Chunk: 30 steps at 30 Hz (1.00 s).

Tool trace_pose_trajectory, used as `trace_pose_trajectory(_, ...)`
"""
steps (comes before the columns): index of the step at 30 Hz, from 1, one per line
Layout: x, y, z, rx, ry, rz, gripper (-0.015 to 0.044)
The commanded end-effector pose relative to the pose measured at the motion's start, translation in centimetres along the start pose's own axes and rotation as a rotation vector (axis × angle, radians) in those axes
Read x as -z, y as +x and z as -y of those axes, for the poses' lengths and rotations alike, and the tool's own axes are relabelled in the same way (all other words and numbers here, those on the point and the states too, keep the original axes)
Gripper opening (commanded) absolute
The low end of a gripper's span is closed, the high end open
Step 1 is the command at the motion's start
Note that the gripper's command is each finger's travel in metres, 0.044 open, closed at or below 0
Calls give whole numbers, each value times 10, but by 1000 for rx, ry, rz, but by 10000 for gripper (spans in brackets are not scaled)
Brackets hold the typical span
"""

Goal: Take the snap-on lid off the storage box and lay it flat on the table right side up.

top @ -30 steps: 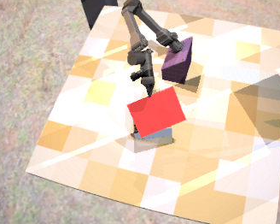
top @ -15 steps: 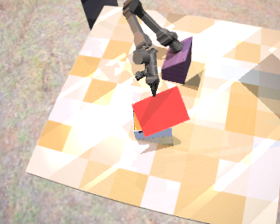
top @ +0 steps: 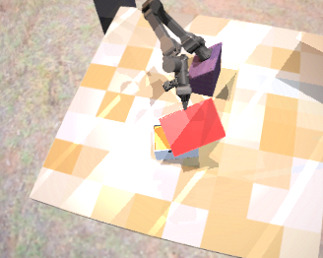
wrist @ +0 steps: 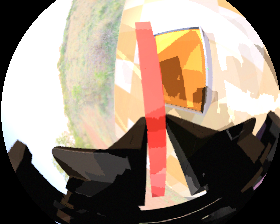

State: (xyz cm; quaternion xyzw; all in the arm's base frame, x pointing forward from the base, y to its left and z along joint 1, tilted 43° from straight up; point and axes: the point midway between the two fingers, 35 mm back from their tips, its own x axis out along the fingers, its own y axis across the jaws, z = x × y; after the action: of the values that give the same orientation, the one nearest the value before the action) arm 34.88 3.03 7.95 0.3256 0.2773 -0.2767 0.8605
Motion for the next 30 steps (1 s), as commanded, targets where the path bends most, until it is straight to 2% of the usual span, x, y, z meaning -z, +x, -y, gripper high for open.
trace_pose_trajectory(1, 9, -1, -2, -8, 4, -2, 0)
trace_pose_trajectory(30, 68, -4, 0, -8, 5, -5, 0)
